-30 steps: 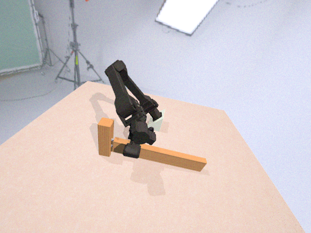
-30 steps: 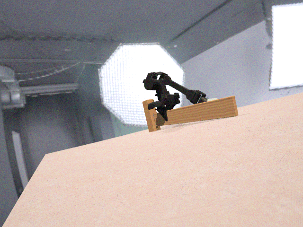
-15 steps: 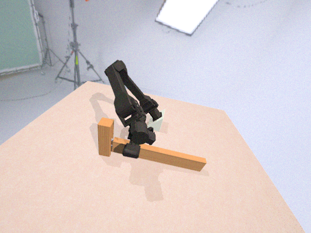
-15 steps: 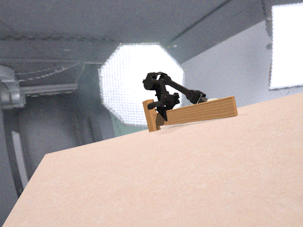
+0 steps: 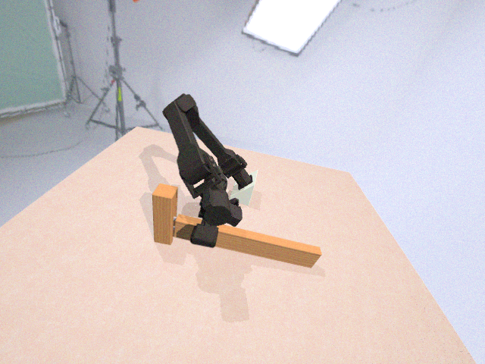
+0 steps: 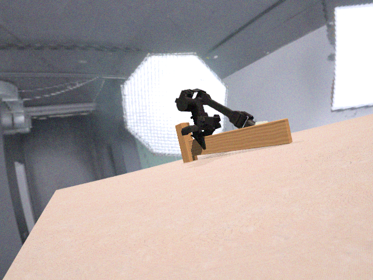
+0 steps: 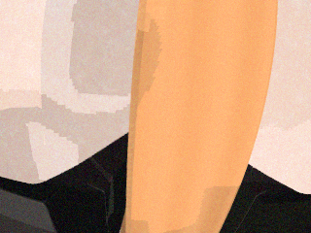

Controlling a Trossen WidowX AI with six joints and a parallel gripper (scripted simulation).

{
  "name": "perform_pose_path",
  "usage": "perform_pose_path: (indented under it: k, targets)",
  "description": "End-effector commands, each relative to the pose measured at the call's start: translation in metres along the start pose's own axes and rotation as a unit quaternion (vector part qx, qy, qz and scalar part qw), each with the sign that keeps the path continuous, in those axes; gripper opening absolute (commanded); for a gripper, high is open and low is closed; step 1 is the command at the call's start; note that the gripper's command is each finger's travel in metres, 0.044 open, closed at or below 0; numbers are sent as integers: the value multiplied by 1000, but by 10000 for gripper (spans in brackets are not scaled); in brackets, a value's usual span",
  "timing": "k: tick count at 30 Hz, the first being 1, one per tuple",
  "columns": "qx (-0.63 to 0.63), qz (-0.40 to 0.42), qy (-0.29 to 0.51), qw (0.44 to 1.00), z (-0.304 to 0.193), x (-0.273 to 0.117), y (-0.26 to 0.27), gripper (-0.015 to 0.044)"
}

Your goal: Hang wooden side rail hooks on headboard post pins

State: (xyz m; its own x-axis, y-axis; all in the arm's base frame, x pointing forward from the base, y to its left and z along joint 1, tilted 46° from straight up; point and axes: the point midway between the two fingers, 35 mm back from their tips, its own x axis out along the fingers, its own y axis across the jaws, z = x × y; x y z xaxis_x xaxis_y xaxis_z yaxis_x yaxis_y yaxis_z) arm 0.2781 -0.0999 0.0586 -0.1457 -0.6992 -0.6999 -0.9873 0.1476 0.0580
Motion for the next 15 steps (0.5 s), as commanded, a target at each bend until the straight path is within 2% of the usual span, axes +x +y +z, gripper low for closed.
perform_pose_path:
  k: [1,15]
  targets:
    - [2,-7,0,1000,-2,-4,-2,0]
    - [2,-7,0,1000,-4,-3,0,0]
